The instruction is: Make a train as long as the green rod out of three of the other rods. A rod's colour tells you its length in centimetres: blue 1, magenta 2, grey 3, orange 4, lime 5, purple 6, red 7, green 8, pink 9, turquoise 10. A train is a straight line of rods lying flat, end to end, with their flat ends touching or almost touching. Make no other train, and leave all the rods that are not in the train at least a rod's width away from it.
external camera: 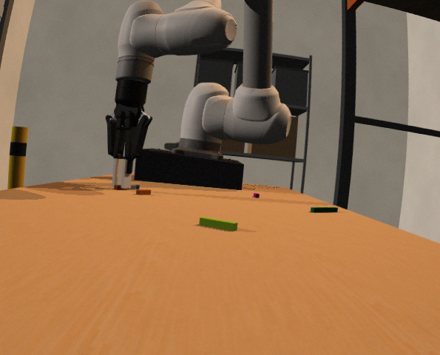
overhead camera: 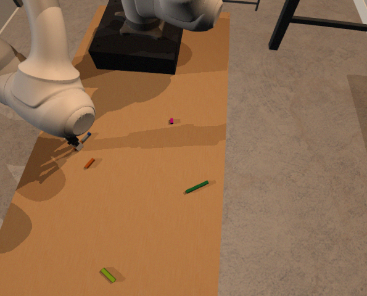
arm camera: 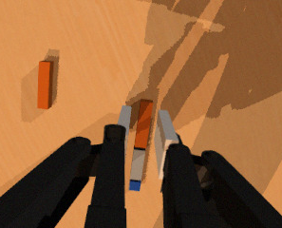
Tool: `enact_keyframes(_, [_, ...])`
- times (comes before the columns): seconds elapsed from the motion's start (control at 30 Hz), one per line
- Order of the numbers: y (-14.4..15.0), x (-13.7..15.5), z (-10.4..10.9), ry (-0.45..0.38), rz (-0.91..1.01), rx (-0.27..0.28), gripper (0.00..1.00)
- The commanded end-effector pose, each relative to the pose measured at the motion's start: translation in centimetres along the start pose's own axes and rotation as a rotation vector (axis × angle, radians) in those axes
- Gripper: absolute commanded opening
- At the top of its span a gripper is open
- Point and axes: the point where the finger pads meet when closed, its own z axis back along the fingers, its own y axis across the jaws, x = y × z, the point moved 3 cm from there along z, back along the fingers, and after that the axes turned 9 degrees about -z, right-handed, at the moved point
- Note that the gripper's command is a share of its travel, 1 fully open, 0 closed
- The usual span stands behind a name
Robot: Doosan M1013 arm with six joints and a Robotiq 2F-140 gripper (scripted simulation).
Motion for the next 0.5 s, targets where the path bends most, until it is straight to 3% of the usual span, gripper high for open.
enact_keyframes(0.0, [0.0, 0.4, -0.3, -0.003, 0.004, -0.002, 0.23])
enact_keyframes(0.23, [0.0, 0.4, 0.7, -0.003, 0.004, -0.002, 0.23])
enact_keyframes(0.47, [0.0, 0.4, 4.0, -0.003, 0.004, -0.002, 0.23])
